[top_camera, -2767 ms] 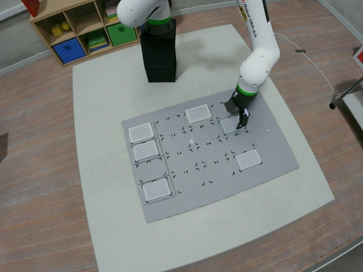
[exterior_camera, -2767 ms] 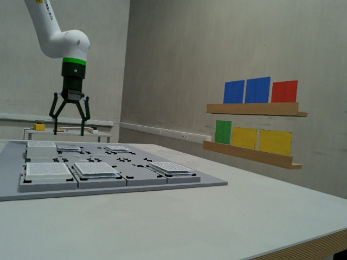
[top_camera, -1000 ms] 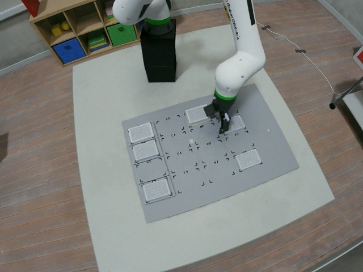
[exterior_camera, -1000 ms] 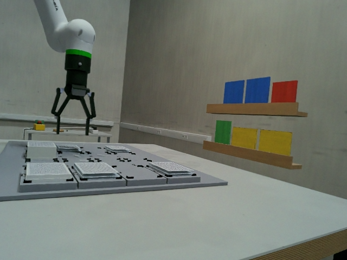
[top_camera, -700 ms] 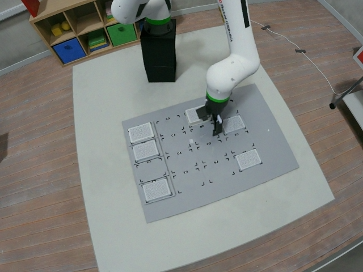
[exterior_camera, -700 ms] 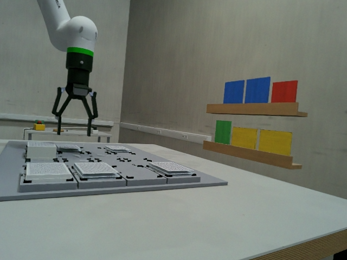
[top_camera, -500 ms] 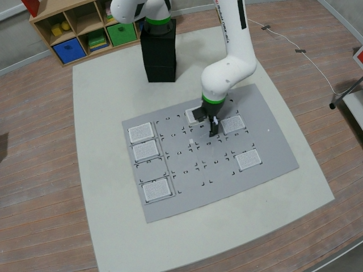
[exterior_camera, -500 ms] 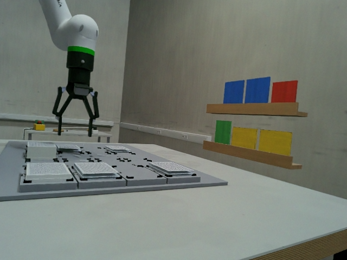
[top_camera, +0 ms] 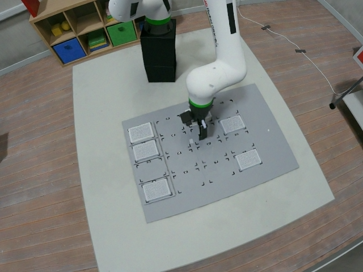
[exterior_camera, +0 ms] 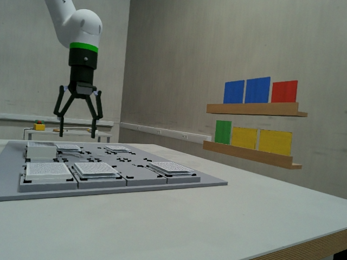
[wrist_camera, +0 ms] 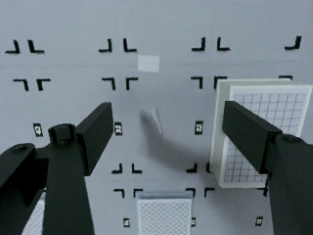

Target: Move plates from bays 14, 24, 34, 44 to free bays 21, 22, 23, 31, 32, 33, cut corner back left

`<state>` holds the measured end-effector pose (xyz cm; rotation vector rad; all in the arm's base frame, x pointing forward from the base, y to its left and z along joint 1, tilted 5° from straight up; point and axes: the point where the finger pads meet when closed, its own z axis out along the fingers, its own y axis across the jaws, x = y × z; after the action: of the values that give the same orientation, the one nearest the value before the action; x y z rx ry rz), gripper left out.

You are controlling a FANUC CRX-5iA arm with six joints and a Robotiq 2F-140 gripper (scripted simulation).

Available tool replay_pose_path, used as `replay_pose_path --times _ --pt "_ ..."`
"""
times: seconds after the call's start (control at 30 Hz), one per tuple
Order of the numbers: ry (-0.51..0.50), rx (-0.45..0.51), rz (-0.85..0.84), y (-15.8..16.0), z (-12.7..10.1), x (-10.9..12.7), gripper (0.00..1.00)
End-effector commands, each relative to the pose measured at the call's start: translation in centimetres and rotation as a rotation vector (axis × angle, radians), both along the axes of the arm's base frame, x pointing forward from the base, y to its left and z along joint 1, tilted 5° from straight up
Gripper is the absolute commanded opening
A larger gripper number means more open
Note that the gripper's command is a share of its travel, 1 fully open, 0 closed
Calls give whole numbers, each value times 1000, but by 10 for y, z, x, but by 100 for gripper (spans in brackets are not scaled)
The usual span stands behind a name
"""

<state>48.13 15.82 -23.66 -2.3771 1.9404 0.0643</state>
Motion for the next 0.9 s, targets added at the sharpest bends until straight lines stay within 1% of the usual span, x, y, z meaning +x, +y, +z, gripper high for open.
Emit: replay_pose_path --times 0.0,0.37,0.43,0.87 --pt "-1 2 1 -16 -1 5 70" --pt "-1 1 1 -59 -4 13 70" --pt "-1 1 1 -59 -4 13 70" --pt "-1 1 1 -110 -8 24 70"
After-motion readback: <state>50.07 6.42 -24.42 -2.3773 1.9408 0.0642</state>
